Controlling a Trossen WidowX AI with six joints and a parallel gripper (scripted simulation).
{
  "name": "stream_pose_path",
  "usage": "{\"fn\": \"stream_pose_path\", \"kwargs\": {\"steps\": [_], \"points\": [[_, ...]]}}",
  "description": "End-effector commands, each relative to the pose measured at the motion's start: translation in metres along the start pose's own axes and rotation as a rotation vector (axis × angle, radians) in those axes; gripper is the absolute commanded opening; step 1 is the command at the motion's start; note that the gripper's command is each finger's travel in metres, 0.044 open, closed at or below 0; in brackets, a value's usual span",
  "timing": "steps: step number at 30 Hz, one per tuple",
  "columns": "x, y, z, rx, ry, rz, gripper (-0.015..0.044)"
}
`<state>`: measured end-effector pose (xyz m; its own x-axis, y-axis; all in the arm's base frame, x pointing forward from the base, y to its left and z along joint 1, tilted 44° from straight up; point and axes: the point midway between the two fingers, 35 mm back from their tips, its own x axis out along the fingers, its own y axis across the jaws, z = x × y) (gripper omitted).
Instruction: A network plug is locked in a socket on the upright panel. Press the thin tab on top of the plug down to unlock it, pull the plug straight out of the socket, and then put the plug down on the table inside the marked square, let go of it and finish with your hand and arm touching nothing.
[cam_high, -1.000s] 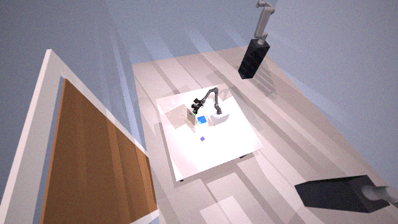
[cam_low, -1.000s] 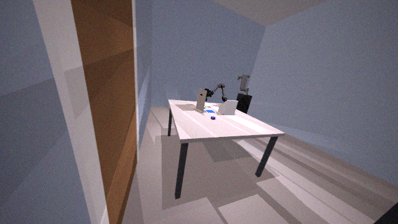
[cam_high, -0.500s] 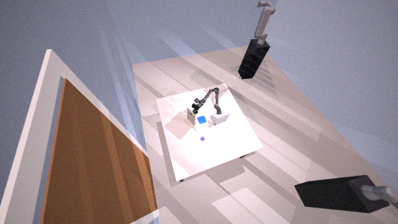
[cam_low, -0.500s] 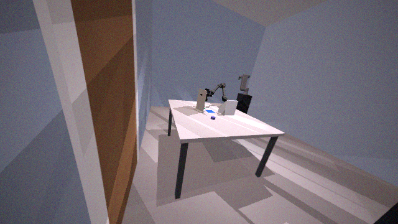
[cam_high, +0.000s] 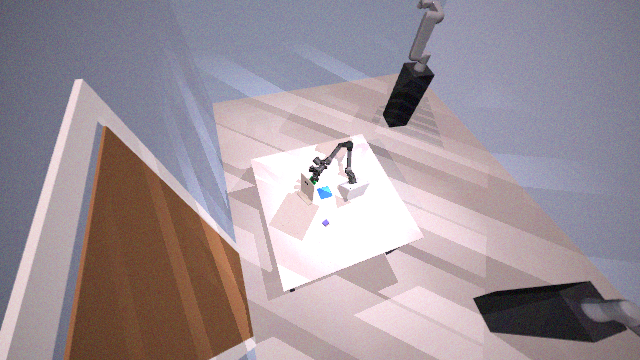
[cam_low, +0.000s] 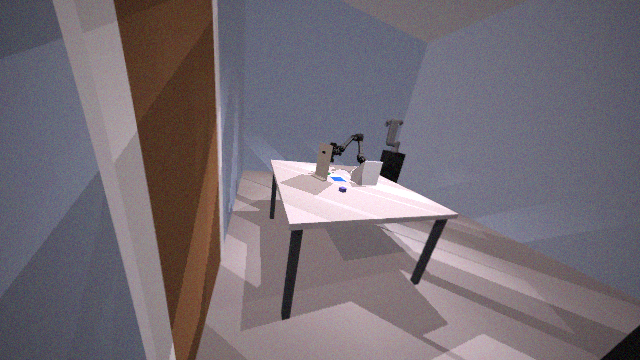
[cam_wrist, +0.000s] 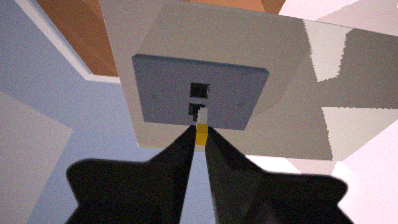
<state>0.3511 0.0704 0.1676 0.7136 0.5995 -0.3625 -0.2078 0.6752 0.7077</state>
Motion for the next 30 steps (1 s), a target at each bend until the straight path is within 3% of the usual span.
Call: {"fn": "stream_pose_path", "kwargs": {"steps": [1, 30], "points": [[-0.003, 0.000, -0.002, 0.000, 0.005, 0.003, 0.0000], [-0.022, 0.000, -0.002, -0.001, 0.006, 0.002, 0.0000]]}}
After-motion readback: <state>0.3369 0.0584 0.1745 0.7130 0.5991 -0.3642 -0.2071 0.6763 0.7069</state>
